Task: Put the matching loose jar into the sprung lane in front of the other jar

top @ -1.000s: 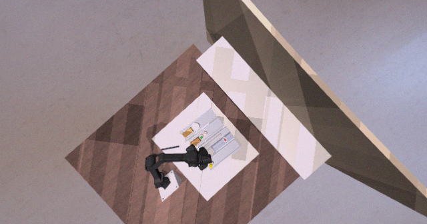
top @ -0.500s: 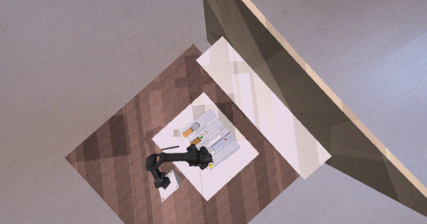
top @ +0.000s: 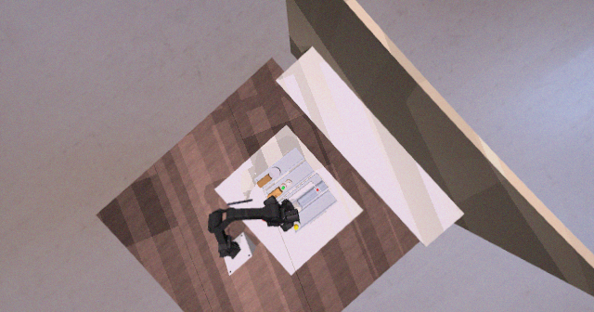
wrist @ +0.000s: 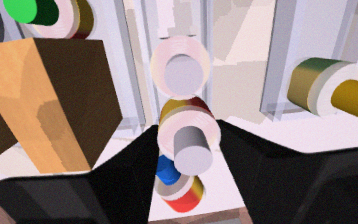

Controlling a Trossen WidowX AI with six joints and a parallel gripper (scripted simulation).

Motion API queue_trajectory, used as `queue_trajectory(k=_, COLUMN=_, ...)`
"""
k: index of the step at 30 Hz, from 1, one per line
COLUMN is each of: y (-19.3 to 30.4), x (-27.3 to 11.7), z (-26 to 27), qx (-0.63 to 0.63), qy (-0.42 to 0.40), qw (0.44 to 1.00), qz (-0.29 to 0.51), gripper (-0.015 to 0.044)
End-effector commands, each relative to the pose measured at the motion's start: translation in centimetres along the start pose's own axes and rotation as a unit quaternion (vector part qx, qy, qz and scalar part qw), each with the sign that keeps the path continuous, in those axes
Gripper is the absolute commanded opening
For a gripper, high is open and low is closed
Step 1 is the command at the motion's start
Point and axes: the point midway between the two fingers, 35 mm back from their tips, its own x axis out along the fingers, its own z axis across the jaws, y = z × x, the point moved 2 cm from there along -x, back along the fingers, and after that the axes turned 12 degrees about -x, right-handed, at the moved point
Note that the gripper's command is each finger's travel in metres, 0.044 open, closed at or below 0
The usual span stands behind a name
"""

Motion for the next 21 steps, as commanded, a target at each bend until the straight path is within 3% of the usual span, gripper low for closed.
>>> queue_trajectory(k=1, y=-0.88, x=-0.21, z=0.12, qx=-0.006, qy=-0.001, qw=1.000, qz=-0.011, gripper=0.0000)
queue_trajectory(k=21, y=-1.64, x=-0.35, z=0.07, qx=-0.006, qy=-0.001, qw=1.000, qz=-0.011, gripper=0.0000)
